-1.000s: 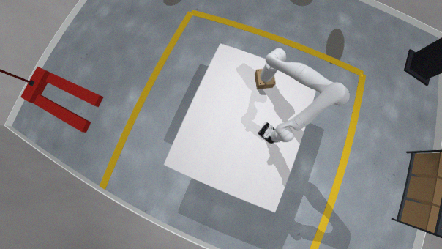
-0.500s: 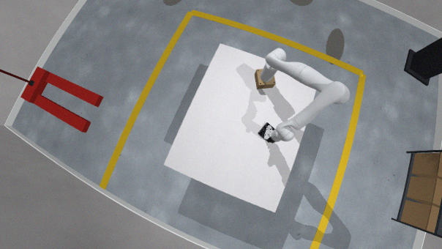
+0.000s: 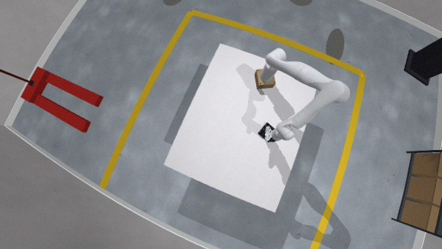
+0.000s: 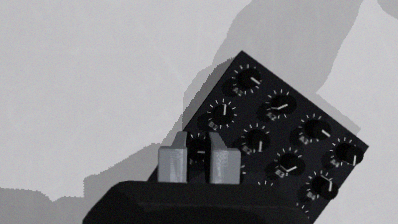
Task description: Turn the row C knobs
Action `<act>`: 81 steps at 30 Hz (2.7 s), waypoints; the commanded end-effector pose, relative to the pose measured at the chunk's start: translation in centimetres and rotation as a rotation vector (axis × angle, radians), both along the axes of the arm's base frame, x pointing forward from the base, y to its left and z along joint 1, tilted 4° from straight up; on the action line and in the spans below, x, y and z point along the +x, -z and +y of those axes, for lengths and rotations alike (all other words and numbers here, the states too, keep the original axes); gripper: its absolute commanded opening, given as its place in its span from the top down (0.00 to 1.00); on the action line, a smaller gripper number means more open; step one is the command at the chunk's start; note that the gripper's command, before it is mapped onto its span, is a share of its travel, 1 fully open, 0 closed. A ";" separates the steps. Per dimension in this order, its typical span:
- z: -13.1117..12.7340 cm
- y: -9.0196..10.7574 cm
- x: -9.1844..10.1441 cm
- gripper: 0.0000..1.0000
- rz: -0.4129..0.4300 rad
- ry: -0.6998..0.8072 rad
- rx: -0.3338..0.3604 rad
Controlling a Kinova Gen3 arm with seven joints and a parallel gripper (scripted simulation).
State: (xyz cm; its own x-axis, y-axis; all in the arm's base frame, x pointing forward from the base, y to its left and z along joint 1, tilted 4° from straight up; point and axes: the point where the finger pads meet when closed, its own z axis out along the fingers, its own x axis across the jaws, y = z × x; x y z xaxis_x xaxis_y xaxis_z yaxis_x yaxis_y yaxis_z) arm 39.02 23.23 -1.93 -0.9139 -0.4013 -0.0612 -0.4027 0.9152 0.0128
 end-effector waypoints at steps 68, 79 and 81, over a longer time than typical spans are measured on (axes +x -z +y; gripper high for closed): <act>0.0 -0.1 0.0 0.70 -0.037 -0.928 -0.044; 0.0 -0.1 0.0 0.70 -0.038 -0.967 -0.046; 0.0 -0.1 0.0 0.70 -0.039 -0.971 -0.046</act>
